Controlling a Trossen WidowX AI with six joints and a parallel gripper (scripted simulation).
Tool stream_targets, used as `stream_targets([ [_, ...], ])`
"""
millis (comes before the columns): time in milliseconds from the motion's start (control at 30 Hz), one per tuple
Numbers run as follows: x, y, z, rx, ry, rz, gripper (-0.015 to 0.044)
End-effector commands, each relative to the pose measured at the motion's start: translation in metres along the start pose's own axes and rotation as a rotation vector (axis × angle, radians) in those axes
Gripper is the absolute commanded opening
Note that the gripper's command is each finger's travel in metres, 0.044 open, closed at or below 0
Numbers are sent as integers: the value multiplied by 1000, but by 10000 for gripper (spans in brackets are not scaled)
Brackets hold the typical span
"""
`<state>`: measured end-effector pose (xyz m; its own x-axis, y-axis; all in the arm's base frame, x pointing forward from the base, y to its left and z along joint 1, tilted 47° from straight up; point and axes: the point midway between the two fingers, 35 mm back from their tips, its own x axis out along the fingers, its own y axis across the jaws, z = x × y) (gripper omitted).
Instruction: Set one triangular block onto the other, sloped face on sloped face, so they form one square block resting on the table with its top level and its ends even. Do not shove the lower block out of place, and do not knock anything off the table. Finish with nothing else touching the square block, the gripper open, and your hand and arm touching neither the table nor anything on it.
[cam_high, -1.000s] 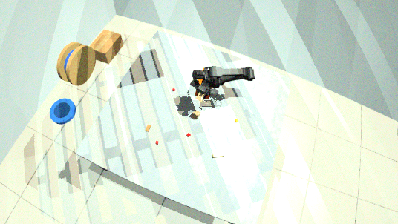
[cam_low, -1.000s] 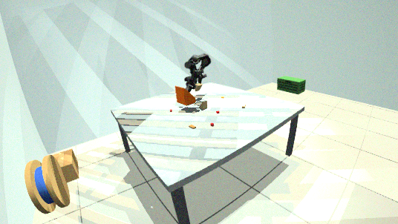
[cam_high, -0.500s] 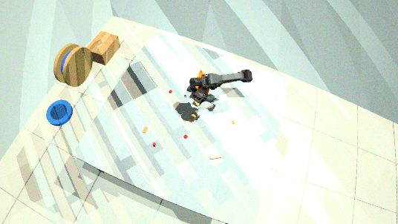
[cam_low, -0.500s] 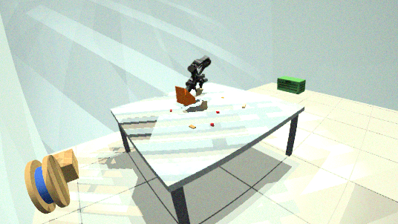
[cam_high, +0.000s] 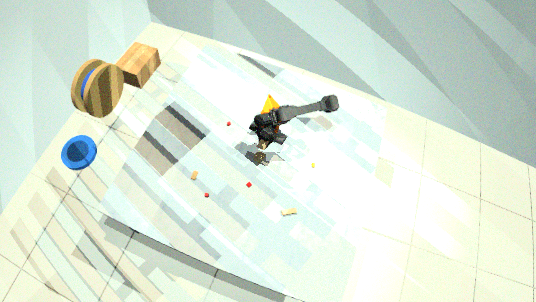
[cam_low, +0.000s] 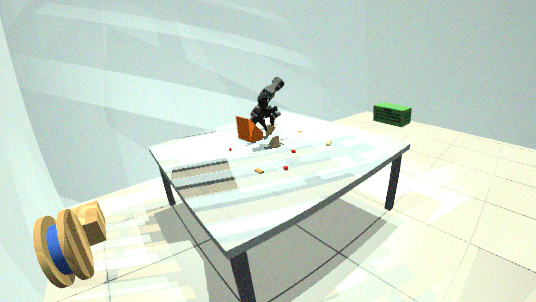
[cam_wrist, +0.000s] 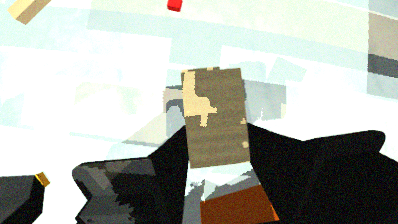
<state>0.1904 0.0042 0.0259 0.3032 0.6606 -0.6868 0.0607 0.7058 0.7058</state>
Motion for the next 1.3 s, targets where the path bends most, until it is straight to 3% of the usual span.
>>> stream_targets([
  [0, 13, 1, -1, 6, 2, 6, 0],
  [167, 29, 2, -1, 6, 1, 10, 0],
  [1267, 30, 4, -2, 4, -5, 9, 0],
])
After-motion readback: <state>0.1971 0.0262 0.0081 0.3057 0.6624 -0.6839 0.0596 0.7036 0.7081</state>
